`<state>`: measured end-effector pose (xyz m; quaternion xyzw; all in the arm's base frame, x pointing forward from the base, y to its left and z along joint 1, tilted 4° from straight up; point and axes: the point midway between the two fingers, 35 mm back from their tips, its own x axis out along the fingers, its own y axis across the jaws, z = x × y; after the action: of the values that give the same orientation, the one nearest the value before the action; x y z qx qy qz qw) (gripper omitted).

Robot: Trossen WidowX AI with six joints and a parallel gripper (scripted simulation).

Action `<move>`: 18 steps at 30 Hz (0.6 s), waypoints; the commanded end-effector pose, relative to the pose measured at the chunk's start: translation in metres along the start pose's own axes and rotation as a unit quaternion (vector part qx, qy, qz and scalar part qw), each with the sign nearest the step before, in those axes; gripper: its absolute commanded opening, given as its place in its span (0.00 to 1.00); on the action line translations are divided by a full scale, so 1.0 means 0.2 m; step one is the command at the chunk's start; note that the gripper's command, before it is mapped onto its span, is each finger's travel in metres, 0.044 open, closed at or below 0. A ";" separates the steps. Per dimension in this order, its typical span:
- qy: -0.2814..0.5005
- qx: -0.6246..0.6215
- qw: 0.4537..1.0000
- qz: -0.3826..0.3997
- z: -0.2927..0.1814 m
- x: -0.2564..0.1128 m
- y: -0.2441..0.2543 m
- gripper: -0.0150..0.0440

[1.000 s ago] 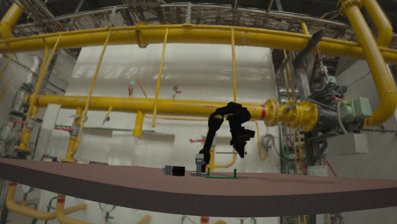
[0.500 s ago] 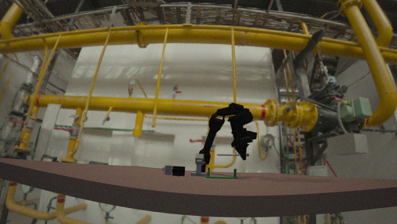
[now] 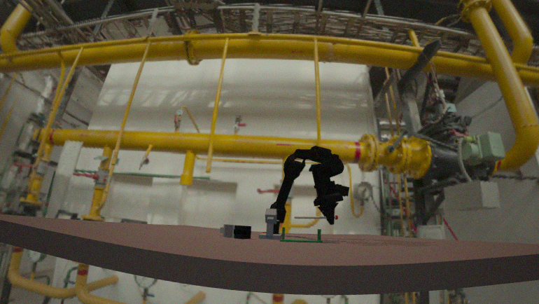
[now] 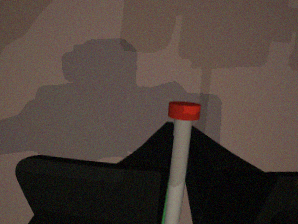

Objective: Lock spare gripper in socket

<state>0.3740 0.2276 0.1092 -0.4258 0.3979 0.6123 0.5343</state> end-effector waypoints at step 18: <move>-0.002 0.000 1.000 -0.005 -0.04 0.15 0.00 0.25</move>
<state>0.3744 0.2302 0.0833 -0.4284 0.3921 0.6112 0.5377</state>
